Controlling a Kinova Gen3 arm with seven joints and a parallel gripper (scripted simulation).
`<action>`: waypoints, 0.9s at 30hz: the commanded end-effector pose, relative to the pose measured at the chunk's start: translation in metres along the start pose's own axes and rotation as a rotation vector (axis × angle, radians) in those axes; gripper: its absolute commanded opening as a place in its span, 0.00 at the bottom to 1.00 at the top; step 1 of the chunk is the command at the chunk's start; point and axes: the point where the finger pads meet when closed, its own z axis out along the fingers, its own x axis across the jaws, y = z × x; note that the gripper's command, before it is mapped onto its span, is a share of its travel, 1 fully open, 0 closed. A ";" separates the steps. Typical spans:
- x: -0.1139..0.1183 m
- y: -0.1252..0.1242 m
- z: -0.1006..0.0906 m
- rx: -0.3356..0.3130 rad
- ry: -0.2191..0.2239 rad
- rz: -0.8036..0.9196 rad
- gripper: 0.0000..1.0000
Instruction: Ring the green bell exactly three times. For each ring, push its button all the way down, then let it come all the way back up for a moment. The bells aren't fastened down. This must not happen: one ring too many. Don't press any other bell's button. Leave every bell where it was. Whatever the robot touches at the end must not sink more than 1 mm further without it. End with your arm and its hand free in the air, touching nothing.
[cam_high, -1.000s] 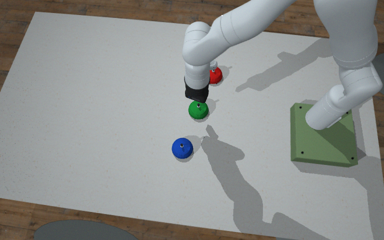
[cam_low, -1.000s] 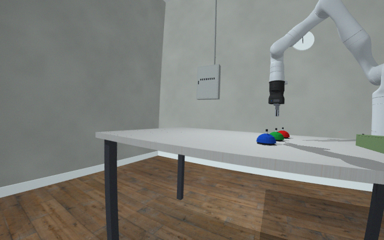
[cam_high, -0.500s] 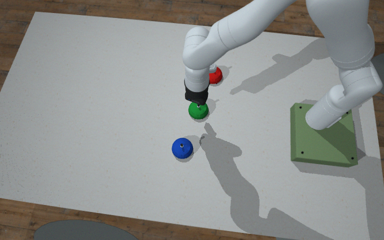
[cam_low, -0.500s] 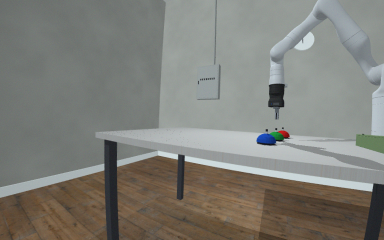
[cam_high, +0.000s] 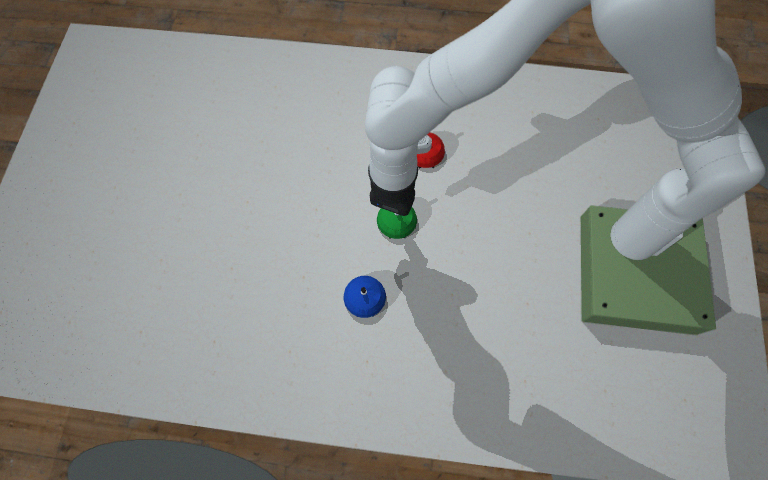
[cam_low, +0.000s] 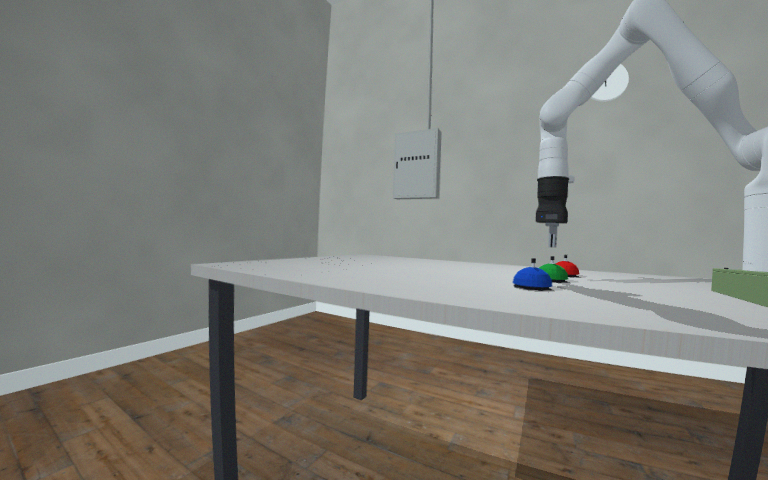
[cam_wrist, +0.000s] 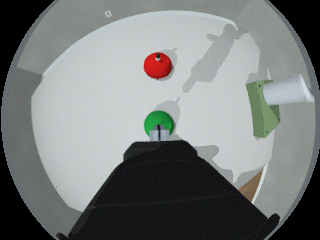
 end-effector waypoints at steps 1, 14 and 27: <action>0.001 0.001 0.008 -0.005 0.005 -0.001 0.17; 0.001 0.002 0.017 -0.004 0.006 -0.002 0.17; 0.002 0.002 0.018 -0.004 0.006 -0.002 0.17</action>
